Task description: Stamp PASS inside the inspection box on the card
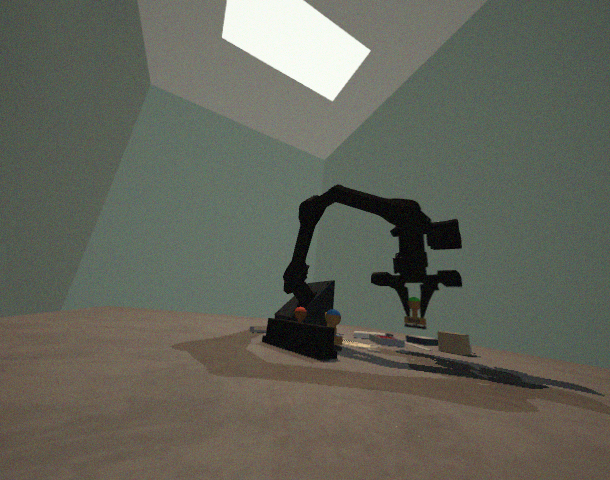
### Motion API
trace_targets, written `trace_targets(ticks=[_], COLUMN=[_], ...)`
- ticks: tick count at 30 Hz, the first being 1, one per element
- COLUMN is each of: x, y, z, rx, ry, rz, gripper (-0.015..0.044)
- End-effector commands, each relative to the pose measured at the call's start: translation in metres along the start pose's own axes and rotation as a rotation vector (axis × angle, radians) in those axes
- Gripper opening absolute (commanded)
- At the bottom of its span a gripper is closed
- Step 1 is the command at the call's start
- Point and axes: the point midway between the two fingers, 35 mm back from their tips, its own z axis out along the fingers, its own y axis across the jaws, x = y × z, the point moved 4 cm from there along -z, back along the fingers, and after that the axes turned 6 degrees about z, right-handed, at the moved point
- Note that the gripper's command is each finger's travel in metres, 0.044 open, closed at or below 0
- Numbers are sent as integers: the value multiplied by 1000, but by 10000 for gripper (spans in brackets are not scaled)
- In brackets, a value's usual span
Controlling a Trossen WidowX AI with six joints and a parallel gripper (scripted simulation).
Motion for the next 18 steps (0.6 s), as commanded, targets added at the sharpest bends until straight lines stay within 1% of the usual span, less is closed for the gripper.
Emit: trace_targets(ticks=[1,18], x=[0,0], y=[0,-2], z=[7,35], rx=[1,1], ry=[-4,-6], rz=[-7,-7], gripper=[0,0])
